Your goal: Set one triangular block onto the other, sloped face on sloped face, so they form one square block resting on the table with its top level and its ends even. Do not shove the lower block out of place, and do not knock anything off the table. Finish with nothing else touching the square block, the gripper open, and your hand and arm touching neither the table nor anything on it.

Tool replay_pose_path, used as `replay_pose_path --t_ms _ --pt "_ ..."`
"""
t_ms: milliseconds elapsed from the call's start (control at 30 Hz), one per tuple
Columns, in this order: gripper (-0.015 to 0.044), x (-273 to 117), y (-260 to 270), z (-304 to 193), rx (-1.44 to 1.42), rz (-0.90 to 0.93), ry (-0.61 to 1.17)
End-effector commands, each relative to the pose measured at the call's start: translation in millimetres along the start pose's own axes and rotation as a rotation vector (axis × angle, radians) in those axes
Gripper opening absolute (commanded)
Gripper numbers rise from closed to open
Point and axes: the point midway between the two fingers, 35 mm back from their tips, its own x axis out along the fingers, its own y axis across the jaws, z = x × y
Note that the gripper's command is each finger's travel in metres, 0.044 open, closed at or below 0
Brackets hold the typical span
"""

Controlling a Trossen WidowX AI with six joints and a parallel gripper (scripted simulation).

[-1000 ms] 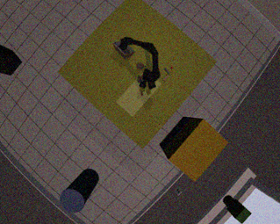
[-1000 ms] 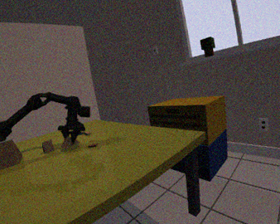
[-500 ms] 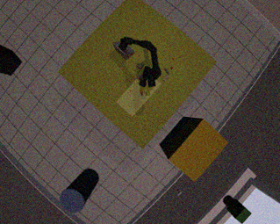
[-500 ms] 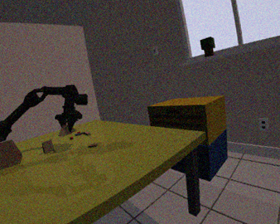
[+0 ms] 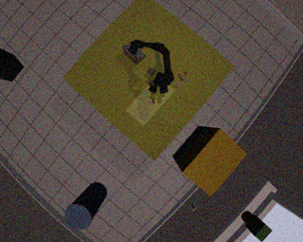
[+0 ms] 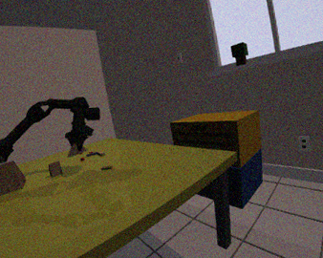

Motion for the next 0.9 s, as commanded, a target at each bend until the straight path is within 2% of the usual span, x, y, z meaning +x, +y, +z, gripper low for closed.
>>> replay_pose_path --t_ms 0,867 --pt "0.0 -4.6 1.5 0.9 0.12 -0.031 -0.027" --pt "0.0 -3.9 3.2 -1.1 0.943 -0.09 -0.222"
